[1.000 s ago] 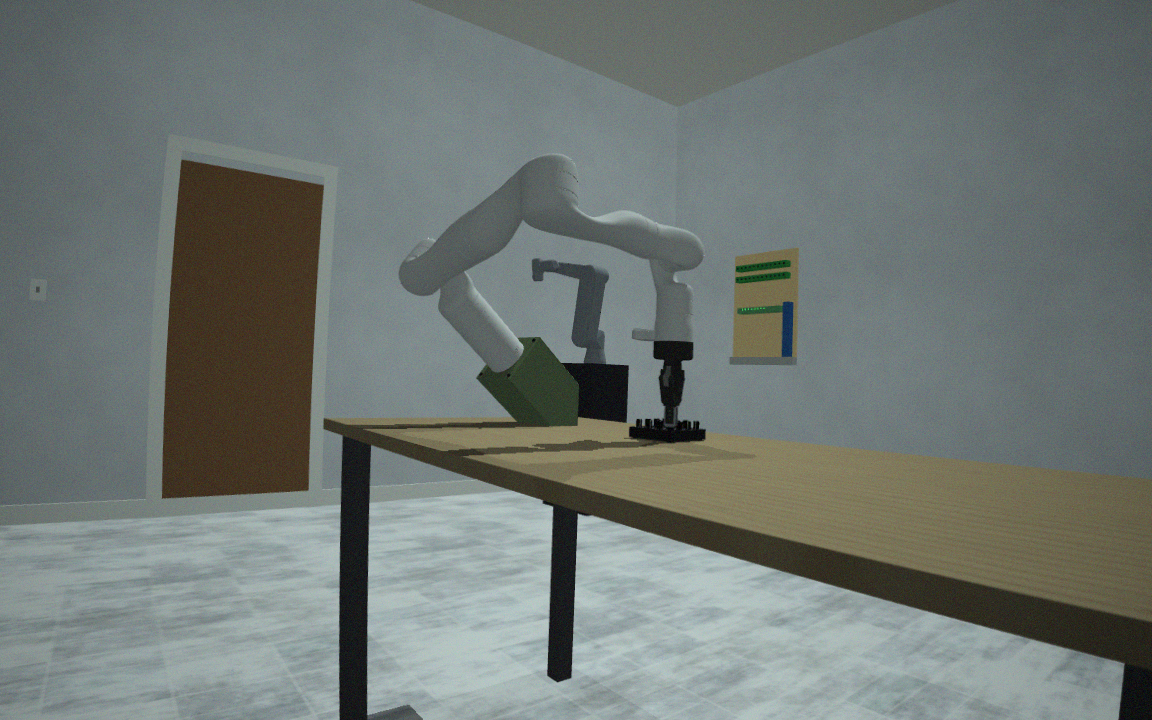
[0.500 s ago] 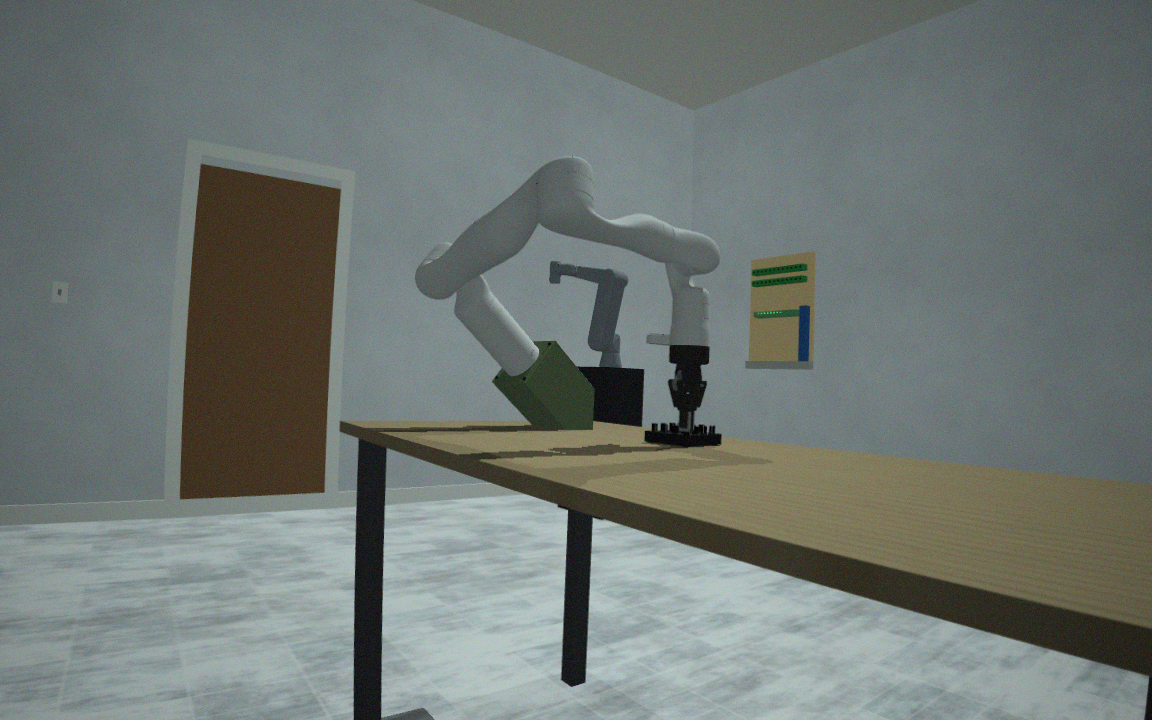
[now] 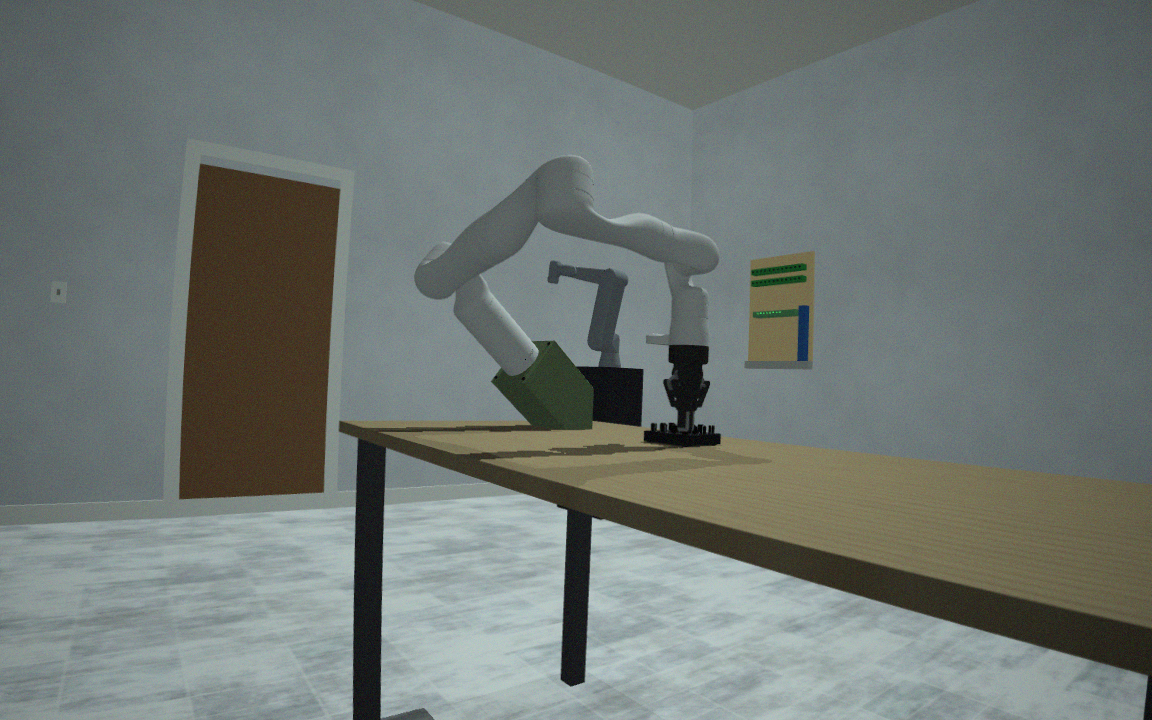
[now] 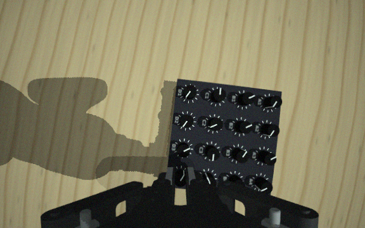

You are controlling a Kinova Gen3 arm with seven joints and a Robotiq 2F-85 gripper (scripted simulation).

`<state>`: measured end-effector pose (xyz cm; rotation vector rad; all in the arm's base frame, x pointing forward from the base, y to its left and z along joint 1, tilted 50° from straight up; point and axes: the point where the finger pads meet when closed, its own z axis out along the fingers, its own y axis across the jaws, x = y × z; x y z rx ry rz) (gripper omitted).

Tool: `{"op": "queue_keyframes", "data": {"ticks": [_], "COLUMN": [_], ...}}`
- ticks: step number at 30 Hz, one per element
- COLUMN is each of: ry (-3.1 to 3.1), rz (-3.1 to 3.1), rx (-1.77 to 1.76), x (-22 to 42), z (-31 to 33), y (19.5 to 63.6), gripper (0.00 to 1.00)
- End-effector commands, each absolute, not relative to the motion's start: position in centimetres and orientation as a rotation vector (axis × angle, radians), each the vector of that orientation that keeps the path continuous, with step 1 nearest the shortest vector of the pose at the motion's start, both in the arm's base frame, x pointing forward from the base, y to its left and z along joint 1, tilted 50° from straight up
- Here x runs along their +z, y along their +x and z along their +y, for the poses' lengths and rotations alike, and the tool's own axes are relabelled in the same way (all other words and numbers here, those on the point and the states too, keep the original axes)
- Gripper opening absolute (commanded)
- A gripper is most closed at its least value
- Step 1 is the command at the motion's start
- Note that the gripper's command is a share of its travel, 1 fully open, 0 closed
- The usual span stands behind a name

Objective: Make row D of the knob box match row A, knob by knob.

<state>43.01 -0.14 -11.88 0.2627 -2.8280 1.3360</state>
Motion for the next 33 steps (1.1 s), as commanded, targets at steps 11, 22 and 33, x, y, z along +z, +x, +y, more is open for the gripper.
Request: {"op": "queue_keyframes", "data": {"ticks": [11,22,33], "ry": [0.151,0.086,0.05], "rz": [-2.87,-2.891,-2.902], "rx": [1.35,1.357,1.361], "x": [-11.84,-11.84,-11.84], "z": [-0.06,-0.06,-0.06], "y": [43.05,43.05,43.05], "gripper": [0.08,0.08,0.08]}}
